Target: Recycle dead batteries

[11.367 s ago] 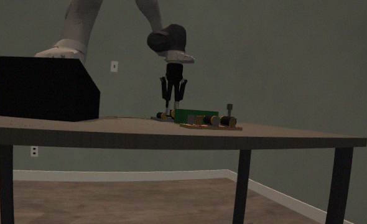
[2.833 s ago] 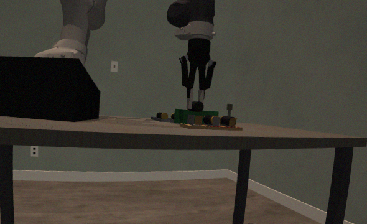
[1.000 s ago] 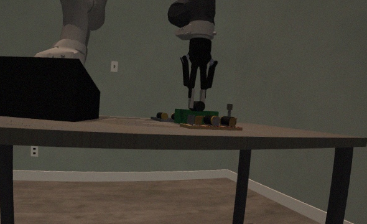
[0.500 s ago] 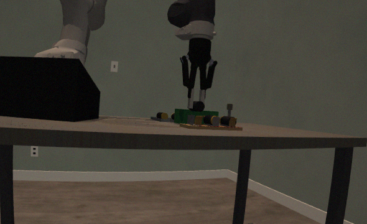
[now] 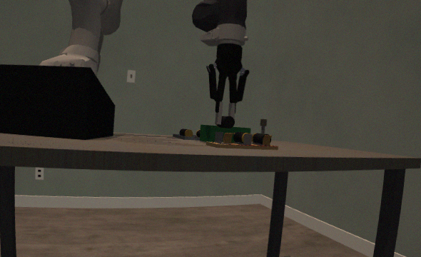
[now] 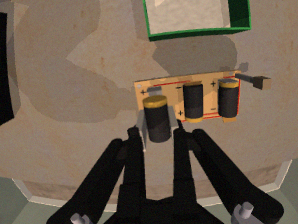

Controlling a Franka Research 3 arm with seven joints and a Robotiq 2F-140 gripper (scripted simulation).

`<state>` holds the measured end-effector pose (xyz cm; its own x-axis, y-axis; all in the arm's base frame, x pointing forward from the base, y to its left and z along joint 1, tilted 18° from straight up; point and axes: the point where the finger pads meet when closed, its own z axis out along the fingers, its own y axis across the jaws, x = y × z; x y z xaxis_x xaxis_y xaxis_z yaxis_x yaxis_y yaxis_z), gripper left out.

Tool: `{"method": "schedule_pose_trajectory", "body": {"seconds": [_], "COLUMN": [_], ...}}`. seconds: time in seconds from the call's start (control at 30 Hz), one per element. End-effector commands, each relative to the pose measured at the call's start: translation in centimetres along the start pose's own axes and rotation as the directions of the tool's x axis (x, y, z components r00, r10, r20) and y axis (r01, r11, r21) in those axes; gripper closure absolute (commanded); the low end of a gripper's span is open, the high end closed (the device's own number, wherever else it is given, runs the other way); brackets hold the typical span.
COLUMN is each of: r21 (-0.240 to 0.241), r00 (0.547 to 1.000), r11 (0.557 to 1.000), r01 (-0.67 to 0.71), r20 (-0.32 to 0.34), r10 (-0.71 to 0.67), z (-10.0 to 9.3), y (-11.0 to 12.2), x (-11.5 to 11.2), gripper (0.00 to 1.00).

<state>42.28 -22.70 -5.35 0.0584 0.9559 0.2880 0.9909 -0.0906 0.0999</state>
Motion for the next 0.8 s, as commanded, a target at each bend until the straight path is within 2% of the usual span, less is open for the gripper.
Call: {"method": "schedule_pose_trajectory", "body": {"seconds": [0.0,0.37,0.57,0.77], "r21": [-0.002,-0.002,-0.002,-0.002], "r00": [1.0,1.0,1.0,1.0], "r11": [1.0,1.0,1.0,1.0], "r01": [-0.002,-0.002,-0.002,-0.002], "r20": [0.002,0.002,0.002,0.002], "r10": [0.002,0.002,0.002,0.002], "z": [-0.1,-0.1,1.2,1.3], "y": [0.0,0.0,0.0,0.0], "x": [-0.1,-0.1,-0.1,-0.1], "gripper": [0.84,0.84,0.84,0.84]}}
